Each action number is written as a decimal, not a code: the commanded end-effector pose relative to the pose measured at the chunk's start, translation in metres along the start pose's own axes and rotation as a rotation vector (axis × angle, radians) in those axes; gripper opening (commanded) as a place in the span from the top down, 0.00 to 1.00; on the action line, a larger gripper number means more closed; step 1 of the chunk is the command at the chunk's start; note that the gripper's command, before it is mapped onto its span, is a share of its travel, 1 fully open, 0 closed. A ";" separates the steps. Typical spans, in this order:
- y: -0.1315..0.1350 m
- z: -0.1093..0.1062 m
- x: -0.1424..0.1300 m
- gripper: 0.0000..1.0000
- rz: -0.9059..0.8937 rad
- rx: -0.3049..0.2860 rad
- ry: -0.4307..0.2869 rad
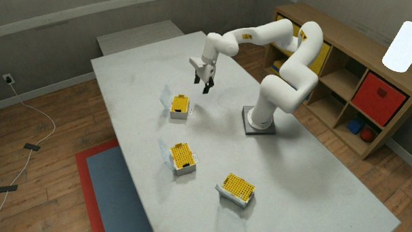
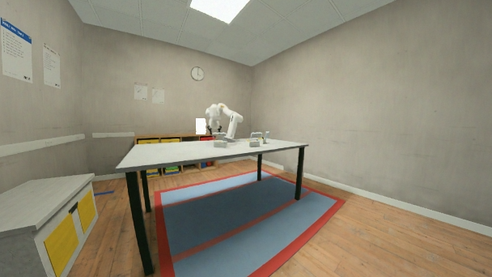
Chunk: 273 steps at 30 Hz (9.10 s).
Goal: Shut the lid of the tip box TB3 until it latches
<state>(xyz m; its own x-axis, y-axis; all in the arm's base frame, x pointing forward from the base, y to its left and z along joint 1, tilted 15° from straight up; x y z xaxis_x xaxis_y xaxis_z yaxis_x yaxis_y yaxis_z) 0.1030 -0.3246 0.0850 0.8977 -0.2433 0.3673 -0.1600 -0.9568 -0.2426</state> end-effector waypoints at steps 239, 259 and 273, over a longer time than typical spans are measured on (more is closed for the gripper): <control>0.031 0.018 0.193 1.00 0.607 -0.090 -0.248; 0.021 0.012 0.179 1.00 0.607 -0.090 -0.248; 0.021 0.012 0.179 1.00 0.607 -0.090 -0.248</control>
<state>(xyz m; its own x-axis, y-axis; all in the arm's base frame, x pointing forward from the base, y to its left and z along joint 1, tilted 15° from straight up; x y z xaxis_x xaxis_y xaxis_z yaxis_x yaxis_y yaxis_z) 0.2644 -0.3850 0.1331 0.7041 -0.7092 -0.0355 -0.6913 -0.6732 -0.2625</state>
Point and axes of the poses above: the point where the finger pads meet when closed, its own z axis out along the fingers, its own y axis across the jaws, x = y × z, the point moved 6 cm from there along -z, back along the fingers, and after that the axes turned 2 degrees about z, right-handed, at the moved point
